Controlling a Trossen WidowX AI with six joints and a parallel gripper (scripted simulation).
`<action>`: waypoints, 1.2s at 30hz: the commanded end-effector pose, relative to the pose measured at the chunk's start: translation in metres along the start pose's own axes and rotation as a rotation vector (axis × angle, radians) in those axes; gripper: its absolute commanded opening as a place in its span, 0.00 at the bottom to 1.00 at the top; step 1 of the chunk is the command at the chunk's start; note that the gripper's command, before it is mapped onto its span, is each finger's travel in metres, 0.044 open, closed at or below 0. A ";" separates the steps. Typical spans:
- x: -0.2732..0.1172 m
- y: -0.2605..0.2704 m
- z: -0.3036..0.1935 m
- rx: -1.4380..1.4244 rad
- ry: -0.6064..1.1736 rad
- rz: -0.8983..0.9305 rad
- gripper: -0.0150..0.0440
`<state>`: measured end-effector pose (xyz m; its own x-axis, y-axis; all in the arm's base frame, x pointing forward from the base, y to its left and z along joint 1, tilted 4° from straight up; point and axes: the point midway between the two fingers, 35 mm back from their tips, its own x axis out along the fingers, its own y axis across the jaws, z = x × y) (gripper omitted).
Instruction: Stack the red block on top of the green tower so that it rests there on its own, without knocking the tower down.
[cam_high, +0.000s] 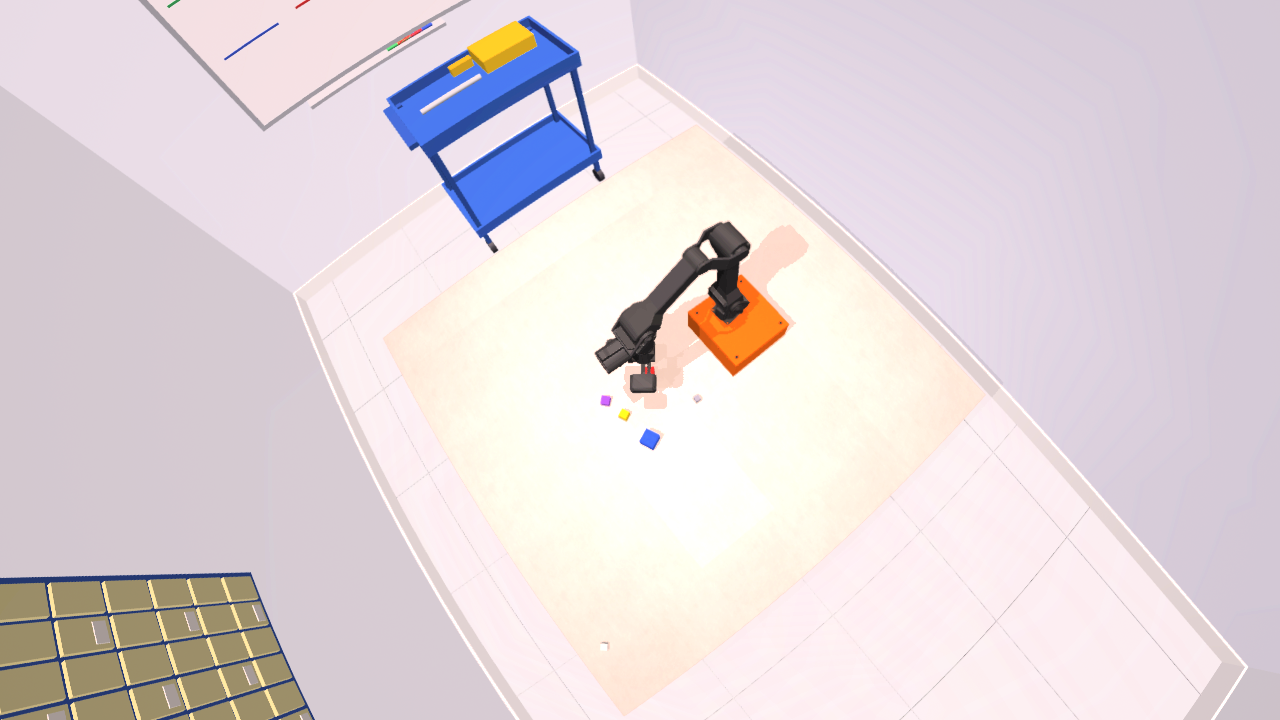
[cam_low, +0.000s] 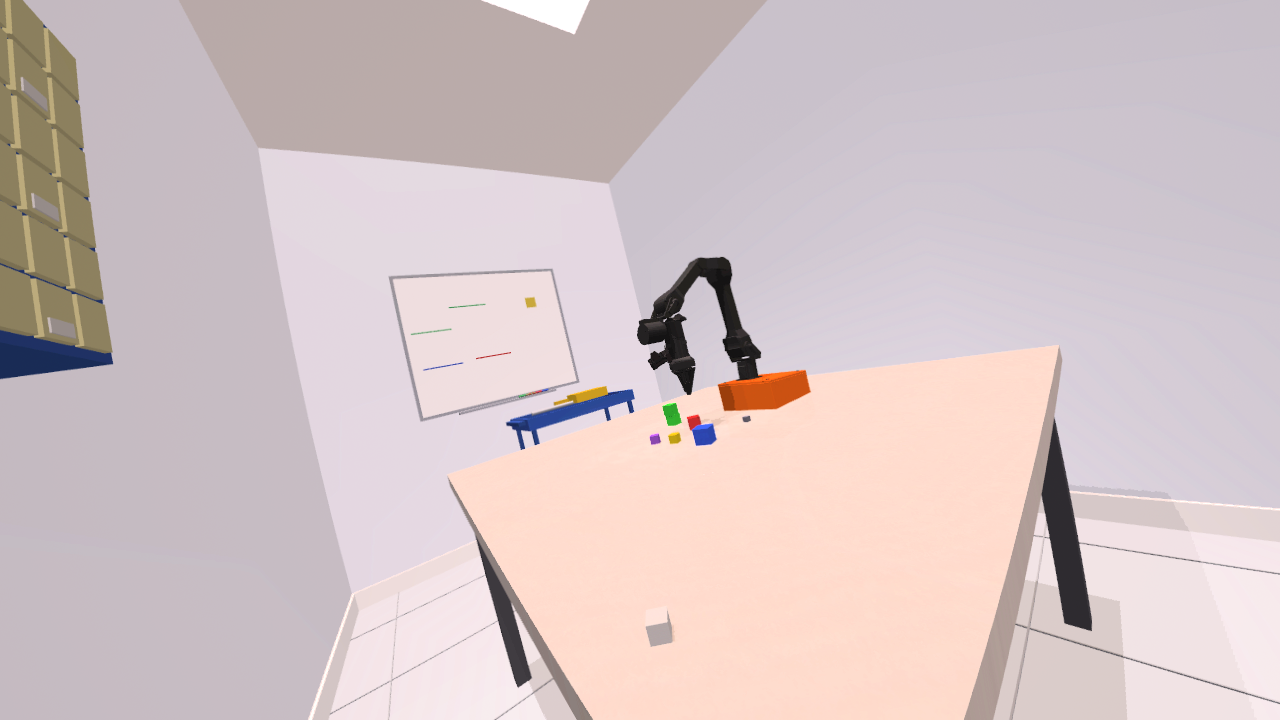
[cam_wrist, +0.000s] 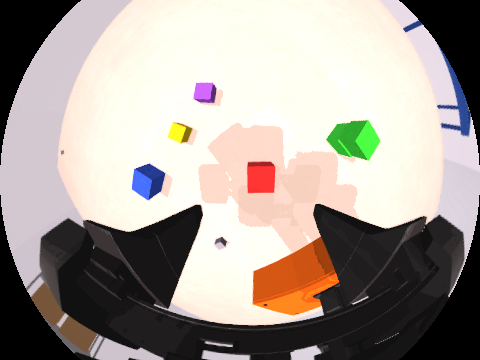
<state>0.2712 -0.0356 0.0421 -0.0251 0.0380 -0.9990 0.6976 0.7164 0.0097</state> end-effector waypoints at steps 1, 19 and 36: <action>0.000 -0.003 0.003 -0.015 0.003 -0.012 1.00; 0.054 -0.006 0.002 -0.015 0.003 -0.012 1.00; 0.081 -0.006 0.002 -0.015 0.003 -0.012 1.00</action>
<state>0.2712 -0.0384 -0.0297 -0.0155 0.0345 -0.9993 0.6886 0.7250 0.0144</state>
